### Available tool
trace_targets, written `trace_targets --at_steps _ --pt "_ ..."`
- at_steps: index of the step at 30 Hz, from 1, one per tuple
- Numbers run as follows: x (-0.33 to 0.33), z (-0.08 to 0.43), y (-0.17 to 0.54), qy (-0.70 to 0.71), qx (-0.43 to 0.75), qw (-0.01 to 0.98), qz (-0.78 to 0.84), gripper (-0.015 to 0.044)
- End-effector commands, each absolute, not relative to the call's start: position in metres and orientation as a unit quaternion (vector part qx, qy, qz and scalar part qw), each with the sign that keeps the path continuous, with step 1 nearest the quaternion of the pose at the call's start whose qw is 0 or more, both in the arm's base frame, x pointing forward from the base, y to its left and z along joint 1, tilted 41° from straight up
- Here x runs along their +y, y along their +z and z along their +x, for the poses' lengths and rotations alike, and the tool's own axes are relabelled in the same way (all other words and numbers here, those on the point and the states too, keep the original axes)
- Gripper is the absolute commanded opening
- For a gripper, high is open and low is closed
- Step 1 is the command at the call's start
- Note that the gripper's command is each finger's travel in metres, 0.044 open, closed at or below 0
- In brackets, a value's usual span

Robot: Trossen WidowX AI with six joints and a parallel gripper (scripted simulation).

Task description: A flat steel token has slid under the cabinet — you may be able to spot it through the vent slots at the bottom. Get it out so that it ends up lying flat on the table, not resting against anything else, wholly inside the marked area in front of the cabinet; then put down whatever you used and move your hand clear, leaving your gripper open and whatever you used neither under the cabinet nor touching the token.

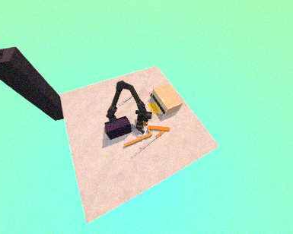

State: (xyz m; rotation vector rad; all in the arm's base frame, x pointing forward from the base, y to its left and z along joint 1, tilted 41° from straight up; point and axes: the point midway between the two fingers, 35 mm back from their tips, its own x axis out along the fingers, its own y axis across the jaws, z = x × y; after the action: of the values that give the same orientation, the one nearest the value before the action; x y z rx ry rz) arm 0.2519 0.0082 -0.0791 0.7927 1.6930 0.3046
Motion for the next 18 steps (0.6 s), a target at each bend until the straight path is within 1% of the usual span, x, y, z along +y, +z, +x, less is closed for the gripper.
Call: trace_targets --at_steps 1,18 --pt "0.012 0.253 -0.074 0.135 0.723 0.587 0.339 0.0" --pt "0.023 0.253 -0.064 0.135 0.723 0.586 0.339 0.0"
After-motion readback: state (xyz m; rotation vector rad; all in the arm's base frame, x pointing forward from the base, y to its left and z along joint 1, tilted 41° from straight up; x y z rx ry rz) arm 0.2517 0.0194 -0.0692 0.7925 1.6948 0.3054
